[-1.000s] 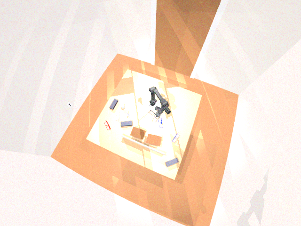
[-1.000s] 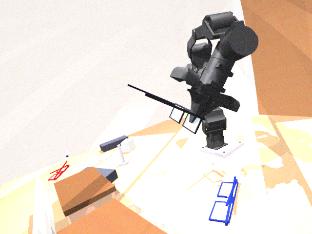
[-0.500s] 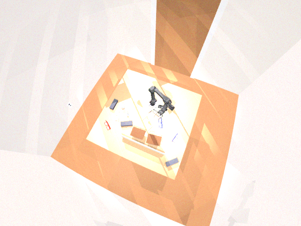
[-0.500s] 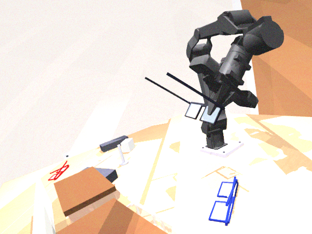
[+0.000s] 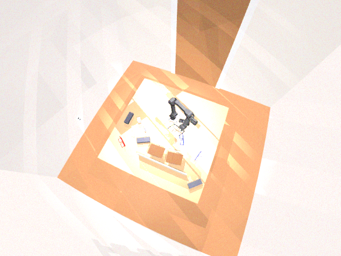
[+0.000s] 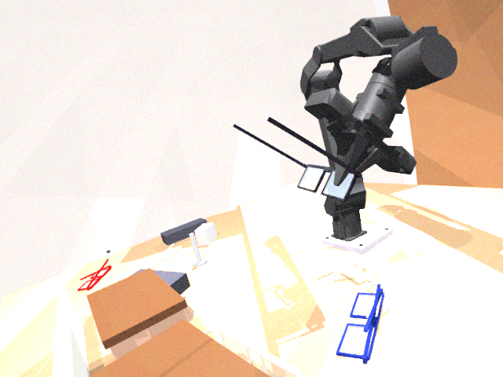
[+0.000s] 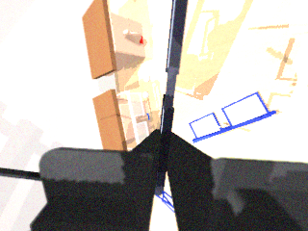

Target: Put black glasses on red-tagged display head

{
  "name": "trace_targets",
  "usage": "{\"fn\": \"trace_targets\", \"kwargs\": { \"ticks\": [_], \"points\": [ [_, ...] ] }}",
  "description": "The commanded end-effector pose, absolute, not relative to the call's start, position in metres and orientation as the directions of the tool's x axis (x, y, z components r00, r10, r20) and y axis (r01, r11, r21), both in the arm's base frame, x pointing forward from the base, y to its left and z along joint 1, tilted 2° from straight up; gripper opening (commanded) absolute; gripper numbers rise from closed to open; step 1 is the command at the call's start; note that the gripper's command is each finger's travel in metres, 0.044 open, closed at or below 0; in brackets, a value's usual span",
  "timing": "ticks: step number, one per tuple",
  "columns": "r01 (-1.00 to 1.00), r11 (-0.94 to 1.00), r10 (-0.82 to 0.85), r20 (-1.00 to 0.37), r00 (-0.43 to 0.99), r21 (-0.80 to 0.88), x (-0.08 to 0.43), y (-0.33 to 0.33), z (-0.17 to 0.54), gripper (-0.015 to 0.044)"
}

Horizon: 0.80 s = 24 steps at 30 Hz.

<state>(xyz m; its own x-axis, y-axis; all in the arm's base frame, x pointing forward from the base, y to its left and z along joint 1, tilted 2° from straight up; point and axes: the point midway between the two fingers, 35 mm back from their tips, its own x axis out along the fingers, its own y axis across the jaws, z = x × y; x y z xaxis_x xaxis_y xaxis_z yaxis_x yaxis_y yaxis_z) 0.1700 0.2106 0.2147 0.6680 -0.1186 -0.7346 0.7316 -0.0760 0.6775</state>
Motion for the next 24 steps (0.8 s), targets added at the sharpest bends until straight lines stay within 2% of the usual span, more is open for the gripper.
{"fn": "trace_targets", "kwargs": {
  "ticks": [1,24],
  "points": [
    [0.734,-0.070,-0.118,-0.736,0.667,0.676,0.170,0.211,0.214,0.0000],
    [0.907,0.039,-0.239,-0.877,0.416,0.420,0.210,0.159,0.182,0.0000]
  ]
}}
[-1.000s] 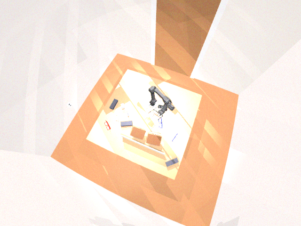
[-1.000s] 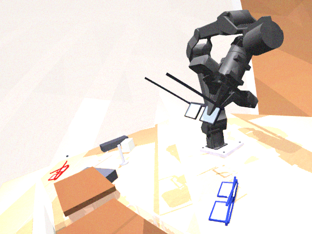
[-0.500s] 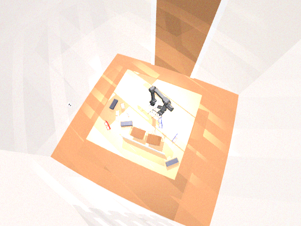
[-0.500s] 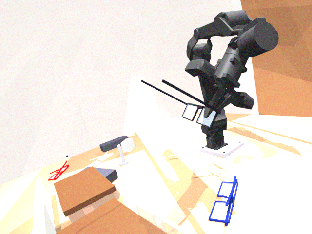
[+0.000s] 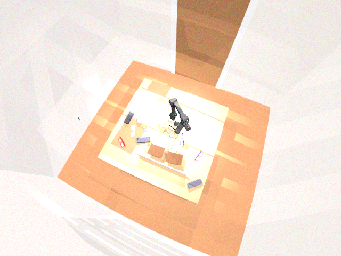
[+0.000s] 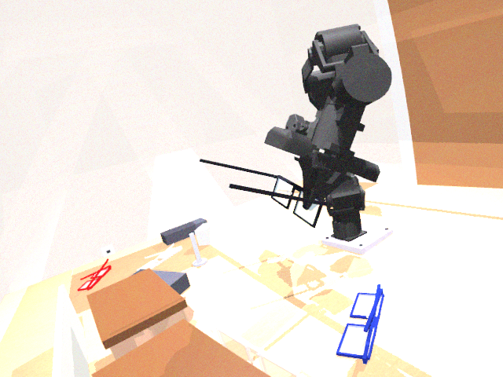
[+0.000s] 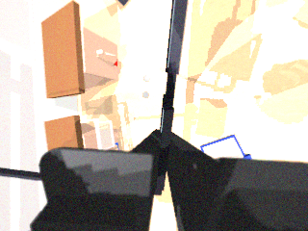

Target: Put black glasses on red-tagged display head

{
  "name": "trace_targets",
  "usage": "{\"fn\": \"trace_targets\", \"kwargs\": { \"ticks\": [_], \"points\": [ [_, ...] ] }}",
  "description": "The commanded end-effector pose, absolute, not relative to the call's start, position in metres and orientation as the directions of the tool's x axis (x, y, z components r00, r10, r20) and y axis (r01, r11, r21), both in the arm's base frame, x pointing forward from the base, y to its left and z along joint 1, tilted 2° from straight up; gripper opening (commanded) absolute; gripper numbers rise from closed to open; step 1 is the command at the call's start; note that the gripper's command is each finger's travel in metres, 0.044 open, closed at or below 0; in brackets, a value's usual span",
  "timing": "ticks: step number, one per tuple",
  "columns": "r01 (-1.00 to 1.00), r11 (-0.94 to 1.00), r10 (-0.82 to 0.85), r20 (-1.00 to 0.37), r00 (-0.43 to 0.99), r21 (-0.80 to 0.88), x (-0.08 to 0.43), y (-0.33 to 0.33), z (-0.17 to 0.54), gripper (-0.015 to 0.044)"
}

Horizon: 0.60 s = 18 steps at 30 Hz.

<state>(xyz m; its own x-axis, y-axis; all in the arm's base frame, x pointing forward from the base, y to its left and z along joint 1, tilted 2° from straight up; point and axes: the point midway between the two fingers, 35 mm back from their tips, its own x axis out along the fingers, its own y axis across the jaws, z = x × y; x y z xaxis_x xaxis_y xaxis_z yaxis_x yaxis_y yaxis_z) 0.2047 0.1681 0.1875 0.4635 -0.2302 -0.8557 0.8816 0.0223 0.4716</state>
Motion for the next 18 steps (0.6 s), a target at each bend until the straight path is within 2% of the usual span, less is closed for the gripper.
{"fn": "trace_targets", "kwargs": {
  "ticks": [1,18],
  "points": [
    [0.913,0.043,-0.241,-0.883,0.403,0.405,0.212,0.157,0.180,0.0000],
    [0.981,0.086,-0.211,-0.959,0.187,0.172,0.232,0.112,0.159,0.0000]
  ]
}}
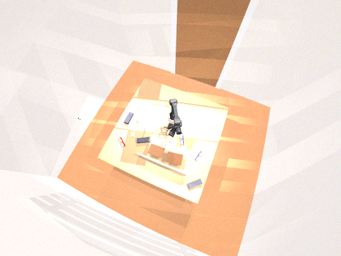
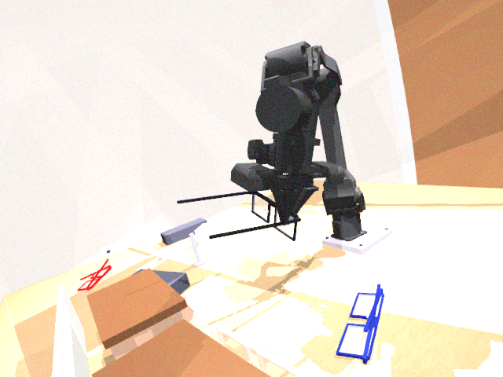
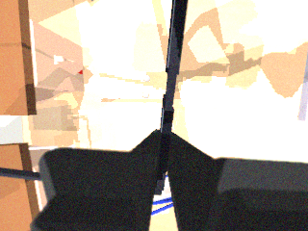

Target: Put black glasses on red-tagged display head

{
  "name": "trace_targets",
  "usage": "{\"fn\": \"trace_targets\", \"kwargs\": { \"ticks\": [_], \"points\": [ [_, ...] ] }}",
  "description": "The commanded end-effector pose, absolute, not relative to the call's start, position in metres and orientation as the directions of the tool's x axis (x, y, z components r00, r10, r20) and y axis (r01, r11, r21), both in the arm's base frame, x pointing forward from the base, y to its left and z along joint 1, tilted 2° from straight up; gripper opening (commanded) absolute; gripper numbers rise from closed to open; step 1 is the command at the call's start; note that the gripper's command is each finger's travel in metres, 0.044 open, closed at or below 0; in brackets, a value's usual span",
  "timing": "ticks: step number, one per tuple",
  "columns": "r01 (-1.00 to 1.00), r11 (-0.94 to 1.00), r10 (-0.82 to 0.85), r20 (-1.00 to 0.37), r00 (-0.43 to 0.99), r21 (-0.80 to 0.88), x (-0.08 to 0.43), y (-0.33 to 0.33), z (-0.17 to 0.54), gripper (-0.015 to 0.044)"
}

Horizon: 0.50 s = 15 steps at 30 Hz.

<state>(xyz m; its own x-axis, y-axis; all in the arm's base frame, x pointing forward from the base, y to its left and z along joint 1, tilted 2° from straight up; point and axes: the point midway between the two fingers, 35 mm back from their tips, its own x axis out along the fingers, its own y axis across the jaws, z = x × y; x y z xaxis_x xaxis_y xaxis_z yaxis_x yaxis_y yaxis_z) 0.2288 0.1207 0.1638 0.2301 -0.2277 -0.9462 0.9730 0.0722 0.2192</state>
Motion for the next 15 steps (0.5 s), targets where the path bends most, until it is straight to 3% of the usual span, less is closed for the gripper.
{"fn": "trace_targets", "kwargs": {
  "ticks": [1,15],
  "points": [
    [0.983,0.088,-0.206,-0.963,0.175,0.160,0.233,0.109,0.158,0.0000],
    [0.991,0.130,-0.100,-0.994,0.039,0.026,0.243,0.073,0.146,0.0000]
  ]
}}
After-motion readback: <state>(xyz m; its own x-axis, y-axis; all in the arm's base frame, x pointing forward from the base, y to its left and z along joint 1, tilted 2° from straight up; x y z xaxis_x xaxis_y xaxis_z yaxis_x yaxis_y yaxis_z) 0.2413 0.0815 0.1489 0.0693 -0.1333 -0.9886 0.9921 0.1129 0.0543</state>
